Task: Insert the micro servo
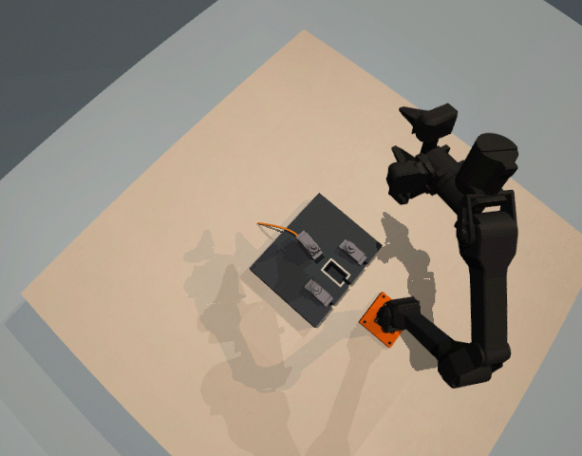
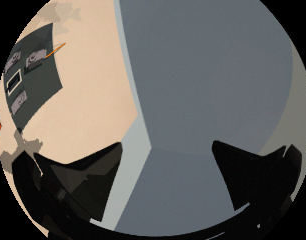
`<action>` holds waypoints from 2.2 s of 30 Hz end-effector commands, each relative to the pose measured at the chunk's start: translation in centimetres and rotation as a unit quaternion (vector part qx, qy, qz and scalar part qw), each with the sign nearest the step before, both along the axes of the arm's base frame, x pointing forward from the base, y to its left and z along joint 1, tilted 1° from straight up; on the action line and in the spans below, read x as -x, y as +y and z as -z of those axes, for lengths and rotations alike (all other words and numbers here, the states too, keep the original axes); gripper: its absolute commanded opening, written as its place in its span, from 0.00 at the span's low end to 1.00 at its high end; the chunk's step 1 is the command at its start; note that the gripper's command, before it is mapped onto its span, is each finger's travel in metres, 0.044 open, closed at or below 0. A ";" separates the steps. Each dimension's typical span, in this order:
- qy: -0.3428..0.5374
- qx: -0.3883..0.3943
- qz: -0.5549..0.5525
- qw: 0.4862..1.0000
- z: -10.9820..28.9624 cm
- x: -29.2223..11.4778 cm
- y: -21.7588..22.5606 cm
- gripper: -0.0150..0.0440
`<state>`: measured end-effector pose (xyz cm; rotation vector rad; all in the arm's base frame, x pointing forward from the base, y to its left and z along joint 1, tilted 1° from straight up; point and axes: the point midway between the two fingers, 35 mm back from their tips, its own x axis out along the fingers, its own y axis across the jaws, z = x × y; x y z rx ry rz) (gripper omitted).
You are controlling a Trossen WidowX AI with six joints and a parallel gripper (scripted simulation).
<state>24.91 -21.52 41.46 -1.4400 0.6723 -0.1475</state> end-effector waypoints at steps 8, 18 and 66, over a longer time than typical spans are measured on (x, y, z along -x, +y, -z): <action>0.112 0.018 -0.076 0.991 4.6 -3.3 1.2 1.00; 0.213 0.041 -0.160 0.963 8.8 -5.7 3.2 1.00; 0.532 0.203 -0.628 0.530 25.1 -7.0 17.7 1.00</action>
